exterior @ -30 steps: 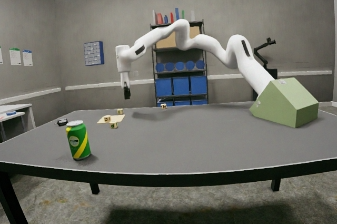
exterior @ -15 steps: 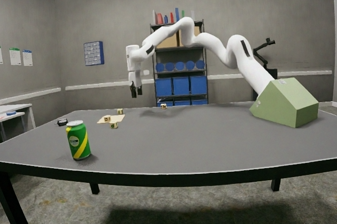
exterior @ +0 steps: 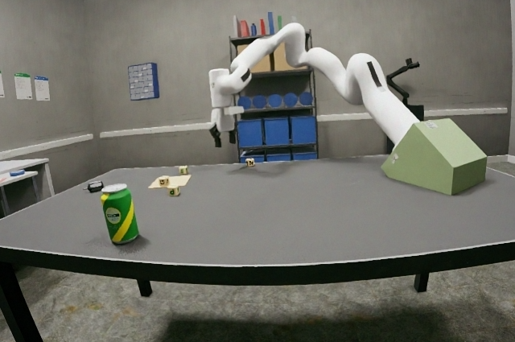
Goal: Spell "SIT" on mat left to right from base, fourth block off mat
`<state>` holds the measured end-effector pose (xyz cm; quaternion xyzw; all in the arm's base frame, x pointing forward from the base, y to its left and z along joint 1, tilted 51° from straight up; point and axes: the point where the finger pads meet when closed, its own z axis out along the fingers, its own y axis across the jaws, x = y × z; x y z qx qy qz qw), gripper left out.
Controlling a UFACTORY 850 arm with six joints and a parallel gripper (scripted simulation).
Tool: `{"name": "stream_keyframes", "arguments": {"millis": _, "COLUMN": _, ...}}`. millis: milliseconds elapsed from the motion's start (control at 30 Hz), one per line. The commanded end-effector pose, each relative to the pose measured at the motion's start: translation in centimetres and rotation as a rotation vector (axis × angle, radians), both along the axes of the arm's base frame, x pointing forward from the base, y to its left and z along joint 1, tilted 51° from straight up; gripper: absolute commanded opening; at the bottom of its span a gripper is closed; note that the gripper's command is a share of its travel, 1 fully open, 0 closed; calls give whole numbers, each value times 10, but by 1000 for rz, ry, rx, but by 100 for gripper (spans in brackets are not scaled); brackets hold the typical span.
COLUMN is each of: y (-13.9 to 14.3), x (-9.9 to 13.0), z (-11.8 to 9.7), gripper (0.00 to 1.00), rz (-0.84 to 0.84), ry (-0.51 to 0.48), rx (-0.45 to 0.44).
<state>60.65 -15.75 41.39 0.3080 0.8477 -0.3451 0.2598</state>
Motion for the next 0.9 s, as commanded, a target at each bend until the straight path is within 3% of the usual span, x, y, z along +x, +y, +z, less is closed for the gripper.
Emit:
{"name": "stream_keyframes", "arguments": {"millis": 0, "y": -4, "x": -14, "z": 0, "gripper": 100, "rz": -44, "ry": -73, "rx": 13}}
{"name": "stream_keyframes", "arguments": {"millis": 67, "y": -9, "x": -32, "z": -2, "gripper": 100, "rz": -106, "ry": -146, "rx": 39}}
{"name": "stream_keyframes", "arguments": {"millis": 433, "y": -21, "x": -84, "z": -11, "gripper": 100, "rz": -281, "ry": -348, "rx": 114}}
{"name": "stream_keyframes", "arguments": {"millis": 833, "y": -23, "x": -96, "z": -14, "gripper": 100, "rz": -321, "ry": -393, "rx": 131}}
{"name": "stream_keyframes", "arguments": {"millis": 867, "y": -23, "x": -96, "z": -14, "gripper": 69, "rz": -321, "ry": -393, "rx": 131}}
